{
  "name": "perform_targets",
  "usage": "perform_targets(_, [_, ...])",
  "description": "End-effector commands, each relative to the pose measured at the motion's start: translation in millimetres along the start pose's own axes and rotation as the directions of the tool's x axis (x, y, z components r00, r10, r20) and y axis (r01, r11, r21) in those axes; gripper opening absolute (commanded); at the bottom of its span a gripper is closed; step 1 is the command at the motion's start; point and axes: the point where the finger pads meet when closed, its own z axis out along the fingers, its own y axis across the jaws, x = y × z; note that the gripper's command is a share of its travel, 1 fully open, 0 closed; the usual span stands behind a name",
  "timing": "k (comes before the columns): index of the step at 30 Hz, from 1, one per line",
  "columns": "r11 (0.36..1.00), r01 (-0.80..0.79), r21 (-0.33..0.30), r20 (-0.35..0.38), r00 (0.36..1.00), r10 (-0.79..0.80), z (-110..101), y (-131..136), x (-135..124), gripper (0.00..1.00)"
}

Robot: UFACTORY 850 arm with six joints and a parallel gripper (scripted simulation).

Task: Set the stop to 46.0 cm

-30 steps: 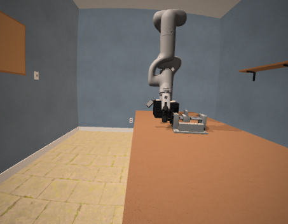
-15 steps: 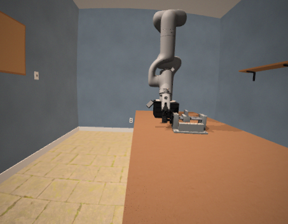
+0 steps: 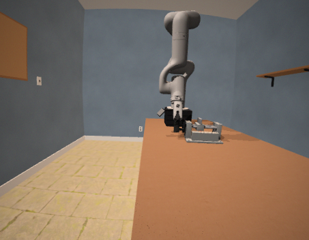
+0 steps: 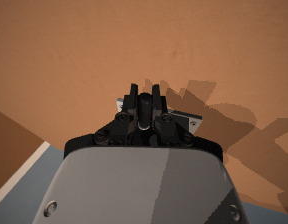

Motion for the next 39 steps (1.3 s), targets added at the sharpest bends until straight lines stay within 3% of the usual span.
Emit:
perform_targets(1, [1.0,0.0,0.001,0.0,1.0,0.0,1,2,0,0.06])
perform_targets(26, [1.0,0.0,0.001,0.0,1.0,0.0,3,23,0,0.06])
perform_targets(39, [1.0,0.0,0.001,0.0,1.0,0.0,-6,37,0,0.06])
